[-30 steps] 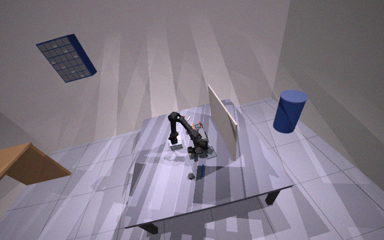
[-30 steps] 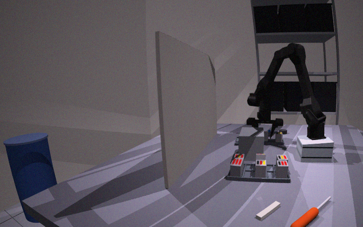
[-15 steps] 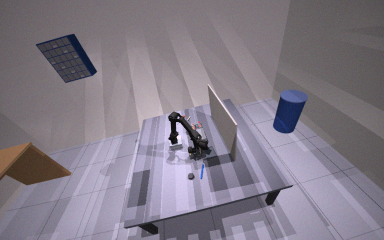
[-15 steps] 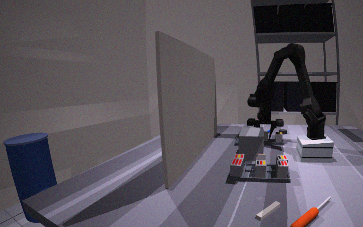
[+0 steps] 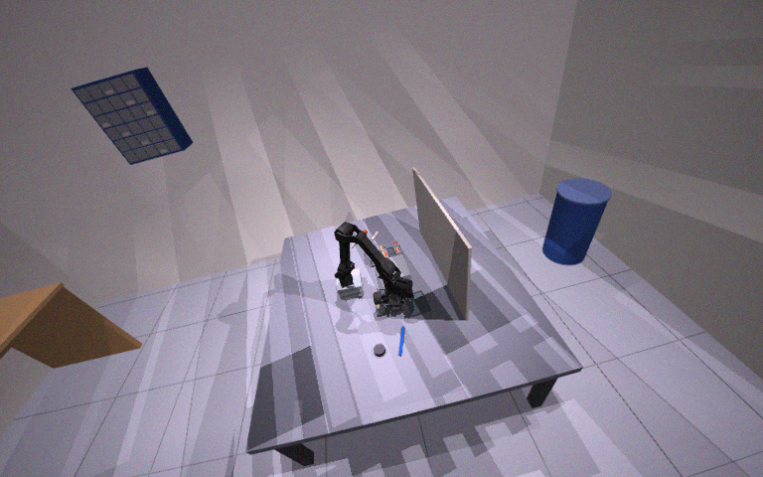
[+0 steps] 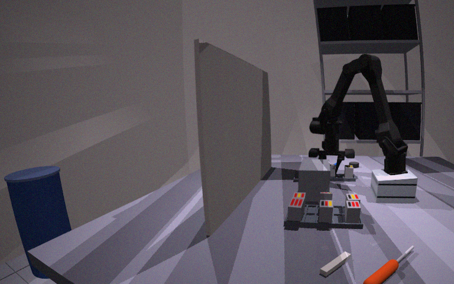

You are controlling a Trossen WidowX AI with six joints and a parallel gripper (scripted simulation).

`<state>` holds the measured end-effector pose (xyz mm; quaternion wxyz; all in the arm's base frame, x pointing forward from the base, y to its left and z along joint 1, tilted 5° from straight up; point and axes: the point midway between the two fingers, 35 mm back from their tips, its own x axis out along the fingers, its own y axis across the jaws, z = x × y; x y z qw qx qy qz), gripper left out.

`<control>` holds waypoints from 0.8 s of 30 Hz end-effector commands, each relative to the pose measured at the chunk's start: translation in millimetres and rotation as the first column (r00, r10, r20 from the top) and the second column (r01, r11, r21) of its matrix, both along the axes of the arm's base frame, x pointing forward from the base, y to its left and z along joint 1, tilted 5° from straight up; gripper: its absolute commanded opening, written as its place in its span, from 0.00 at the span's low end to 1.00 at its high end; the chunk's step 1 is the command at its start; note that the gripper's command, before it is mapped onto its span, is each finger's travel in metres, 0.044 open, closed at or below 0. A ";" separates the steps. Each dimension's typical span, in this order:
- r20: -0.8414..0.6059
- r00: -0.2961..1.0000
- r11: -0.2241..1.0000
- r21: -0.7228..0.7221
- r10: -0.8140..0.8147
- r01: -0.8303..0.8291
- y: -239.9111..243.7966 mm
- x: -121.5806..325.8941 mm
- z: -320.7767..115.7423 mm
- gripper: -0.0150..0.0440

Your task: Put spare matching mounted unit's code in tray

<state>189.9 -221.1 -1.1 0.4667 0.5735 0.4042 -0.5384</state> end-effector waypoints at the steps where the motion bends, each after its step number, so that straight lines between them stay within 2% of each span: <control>1: 0.000 1.000 1.000 0.000 0.000 0.000 0.0 0.0 0.1 0.25; 6: 0.000 1.000 1.000 0.000 0.000 0.000 -0.5 0.1 5.0 0.25; 16: 0.001 1.000 1.000 0.003 -0.002 0.002 2.8 -6.8 77.6 0.25; 24: 0.002 1.000 1.000 0.005 -0.004 0.004 2.1 -6.4 83.0 0.25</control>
